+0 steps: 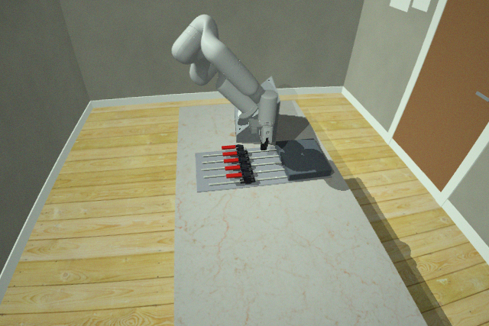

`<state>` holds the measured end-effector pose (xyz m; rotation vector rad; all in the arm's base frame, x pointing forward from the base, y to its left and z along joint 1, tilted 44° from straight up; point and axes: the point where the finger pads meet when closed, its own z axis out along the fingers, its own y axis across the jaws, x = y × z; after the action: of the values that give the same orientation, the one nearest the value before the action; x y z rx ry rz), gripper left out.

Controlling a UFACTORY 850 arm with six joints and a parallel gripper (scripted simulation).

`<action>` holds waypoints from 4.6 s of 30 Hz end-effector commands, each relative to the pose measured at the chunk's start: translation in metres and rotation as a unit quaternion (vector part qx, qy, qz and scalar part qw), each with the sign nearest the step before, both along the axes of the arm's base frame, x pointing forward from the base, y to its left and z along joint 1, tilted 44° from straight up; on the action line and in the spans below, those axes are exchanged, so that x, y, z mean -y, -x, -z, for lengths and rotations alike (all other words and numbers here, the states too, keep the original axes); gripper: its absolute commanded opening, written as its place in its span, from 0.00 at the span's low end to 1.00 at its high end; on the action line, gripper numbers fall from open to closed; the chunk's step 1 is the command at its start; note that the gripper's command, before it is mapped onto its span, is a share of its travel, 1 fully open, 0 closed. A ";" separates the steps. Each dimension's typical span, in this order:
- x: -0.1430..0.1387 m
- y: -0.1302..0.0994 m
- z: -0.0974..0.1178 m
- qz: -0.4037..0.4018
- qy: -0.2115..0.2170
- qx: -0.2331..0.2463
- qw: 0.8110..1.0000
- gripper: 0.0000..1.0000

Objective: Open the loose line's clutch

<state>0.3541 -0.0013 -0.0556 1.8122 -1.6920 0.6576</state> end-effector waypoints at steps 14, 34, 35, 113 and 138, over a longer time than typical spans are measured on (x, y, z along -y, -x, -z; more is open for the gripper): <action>0.024 -0.004 0.020 -0.001 -0.001 0.001 1.000 0.00; 0.063 -0.003 0.060 -0.001 -0.001 0.001 1.000 0.00; 0.063 -0.003 0.061 -0.001 -0.001 0.001 1.000 0.00; 0.062 -0.039 0.063 -0.001 -0.001 0.001 1.000 0.00; 0.063 -0.027 0.062 -0.001 -0.001 0.001 1.000 0.00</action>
<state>0.3837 -0.0642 -0.1185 1.8156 -1.6920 0.6564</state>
